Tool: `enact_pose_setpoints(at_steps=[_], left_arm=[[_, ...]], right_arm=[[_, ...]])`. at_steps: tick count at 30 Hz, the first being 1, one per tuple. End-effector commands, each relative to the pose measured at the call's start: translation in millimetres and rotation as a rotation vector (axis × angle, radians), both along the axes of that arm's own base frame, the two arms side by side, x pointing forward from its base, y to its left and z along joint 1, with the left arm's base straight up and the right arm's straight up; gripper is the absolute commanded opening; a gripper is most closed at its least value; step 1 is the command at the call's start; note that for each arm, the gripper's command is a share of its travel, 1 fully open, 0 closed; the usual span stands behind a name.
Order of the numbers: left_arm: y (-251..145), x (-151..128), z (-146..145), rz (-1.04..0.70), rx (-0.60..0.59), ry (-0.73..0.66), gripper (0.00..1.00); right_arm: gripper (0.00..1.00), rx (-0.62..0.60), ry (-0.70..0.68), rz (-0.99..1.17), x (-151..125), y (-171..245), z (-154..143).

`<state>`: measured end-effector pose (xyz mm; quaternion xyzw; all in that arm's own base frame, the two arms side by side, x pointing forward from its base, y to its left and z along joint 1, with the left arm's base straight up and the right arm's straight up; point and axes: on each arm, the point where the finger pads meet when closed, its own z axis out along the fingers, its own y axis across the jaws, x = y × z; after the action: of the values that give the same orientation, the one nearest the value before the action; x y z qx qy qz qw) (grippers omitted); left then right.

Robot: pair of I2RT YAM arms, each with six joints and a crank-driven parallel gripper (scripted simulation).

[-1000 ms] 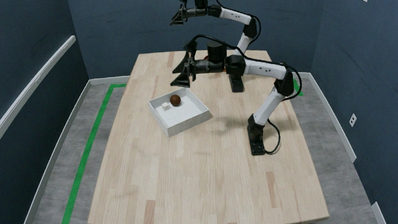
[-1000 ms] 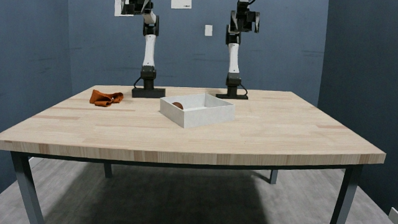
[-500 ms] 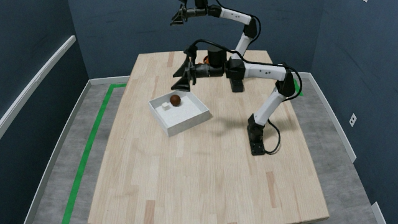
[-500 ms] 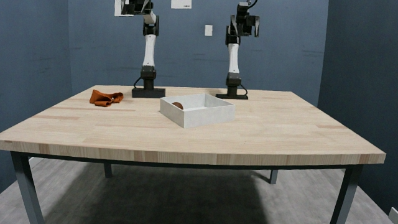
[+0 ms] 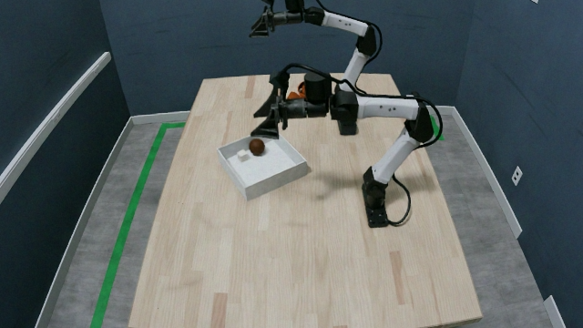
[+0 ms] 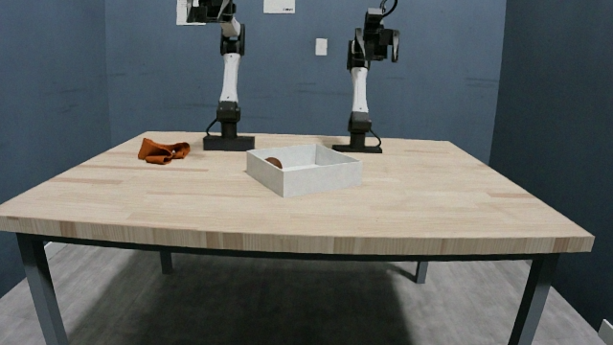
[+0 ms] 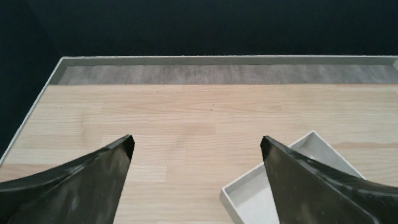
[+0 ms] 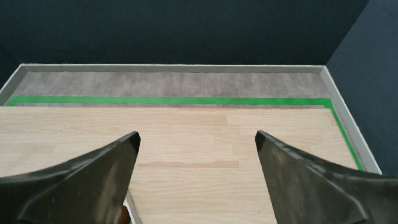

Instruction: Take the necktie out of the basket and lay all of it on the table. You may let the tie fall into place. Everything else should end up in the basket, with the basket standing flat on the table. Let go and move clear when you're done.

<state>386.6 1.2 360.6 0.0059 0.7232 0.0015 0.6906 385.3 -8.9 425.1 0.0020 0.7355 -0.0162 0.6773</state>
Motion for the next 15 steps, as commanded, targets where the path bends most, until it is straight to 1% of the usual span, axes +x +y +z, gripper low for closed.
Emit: enact_pose_setpoints(at_steps=[1, 15], left_arm=[[0.0, -2.7, 1.6, 0.000, 0.000, -0.023, 1.00], [0.0, -2.7, -5.2, 0.000, 0.000, -0.024, 1.00]], right_arm=[[1.00, 0.007, -0.035, -0.001, -2.7, 2.2, 16.7], [1.00, 0.007, -0.033, -0.001, -2.8, 2.2, 16.2]])
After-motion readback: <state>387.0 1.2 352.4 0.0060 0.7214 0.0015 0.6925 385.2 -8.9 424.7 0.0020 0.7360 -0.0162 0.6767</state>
